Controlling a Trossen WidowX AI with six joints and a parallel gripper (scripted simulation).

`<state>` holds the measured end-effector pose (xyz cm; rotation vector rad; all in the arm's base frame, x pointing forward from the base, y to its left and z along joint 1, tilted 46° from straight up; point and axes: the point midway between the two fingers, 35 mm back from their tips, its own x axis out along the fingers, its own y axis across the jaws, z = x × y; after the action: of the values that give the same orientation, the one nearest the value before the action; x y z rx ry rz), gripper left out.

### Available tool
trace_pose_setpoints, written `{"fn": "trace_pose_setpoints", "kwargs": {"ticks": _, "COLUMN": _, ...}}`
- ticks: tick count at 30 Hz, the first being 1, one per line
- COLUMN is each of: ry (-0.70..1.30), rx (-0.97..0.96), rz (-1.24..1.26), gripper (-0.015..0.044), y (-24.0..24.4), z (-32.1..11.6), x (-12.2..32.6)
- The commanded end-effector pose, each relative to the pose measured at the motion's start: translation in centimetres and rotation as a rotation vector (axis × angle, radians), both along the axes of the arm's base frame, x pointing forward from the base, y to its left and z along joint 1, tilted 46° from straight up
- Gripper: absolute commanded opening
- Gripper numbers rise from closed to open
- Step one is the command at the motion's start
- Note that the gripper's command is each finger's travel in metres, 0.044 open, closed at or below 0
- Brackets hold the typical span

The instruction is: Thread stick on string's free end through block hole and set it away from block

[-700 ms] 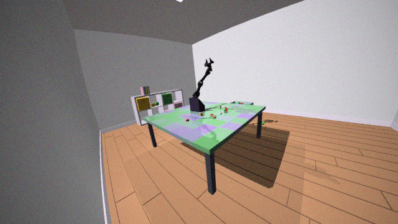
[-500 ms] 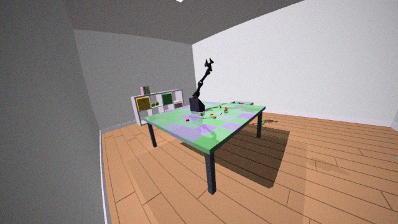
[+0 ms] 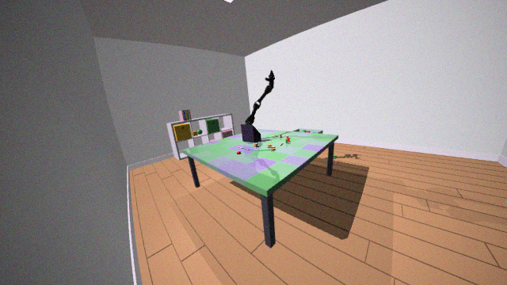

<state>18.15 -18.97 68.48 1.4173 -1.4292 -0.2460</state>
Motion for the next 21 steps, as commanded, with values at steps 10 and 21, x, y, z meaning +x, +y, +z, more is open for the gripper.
{"fn": "trace_pose_setpoints", "kwargs": {"ticks": 10, "ry": 0.817, "rx": -0.107, "rz": -0.053, "gripper": 0.0440, "y": -5.4, "z": -11.6, "x": 14.5}}
{"fn": "trace_pose_setpoints", "kwargs": {"ticks": 21, "ry": 1.329, "rx": -0.167, "rz": 0.045, "gripper": 0.0440, "y": -7.8, "z": -23.7, "x": 21.9}}
